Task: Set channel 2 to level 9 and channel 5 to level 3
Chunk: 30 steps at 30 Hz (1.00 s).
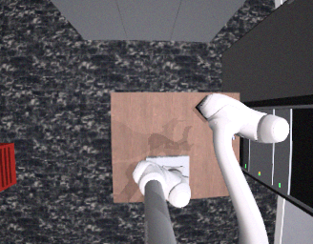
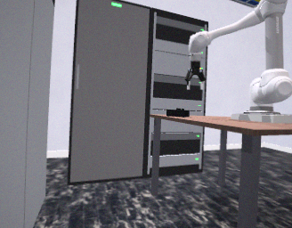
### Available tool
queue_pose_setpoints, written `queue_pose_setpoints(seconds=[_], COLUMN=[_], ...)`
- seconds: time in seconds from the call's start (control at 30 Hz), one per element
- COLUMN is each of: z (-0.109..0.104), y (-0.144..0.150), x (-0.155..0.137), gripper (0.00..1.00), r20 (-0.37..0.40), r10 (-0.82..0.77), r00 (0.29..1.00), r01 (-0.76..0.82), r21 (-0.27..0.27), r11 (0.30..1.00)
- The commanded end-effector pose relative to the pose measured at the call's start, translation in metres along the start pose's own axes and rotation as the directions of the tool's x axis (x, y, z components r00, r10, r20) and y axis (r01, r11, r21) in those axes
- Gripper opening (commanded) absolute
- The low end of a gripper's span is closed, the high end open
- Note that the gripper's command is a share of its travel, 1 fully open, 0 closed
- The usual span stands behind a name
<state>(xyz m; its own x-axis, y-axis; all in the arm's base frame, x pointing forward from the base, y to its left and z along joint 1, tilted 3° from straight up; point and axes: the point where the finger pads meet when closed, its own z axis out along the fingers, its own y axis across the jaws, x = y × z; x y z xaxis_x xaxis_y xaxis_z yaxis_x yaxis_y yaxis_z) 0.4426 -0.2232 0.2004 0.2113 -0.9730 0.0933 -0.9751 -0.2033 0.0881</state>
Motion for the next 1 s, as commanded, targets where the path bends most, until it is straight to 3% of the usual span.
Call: queue_pose_setpoints(seconds=[0.0,0.07,0.1,0.27,0.73,0.87,0.93,0.97], z=[0.016,0.016,0.022,0.036,0.037,0.053,0.053,0.061], y=[-0.062,-0.062,-0.084,-0.120,-0.120,-0.103,-0.103,-0.094], x=[0.030,0.030,0.040,0.059,0.059,0.031,0.031,0.018], gripper=[1.00,1.00,1.00,1.00,1.00,1.00,1.00,1.00], r20=[0.029,0.029,0.040,0.060,0.060,0.076,0.076,0.085], r10=[0.061,0.061,0.084,0.125,0.123,-0.083,-0.083,-0.181], r00=[0.998,0.998,0.996,0.990,0.991,0.994,0.994,0.980], r01=[-0.062,-0.062,-0.086,-0.130,-0.128,0.078,0.078,0.175], r21=[0.041,0.041,0.055,0.079,0.079,0.069,0.069,0.068], r11=[0.997,0.997,0.995,0.988,0.989,0.995,0.995,0.982])
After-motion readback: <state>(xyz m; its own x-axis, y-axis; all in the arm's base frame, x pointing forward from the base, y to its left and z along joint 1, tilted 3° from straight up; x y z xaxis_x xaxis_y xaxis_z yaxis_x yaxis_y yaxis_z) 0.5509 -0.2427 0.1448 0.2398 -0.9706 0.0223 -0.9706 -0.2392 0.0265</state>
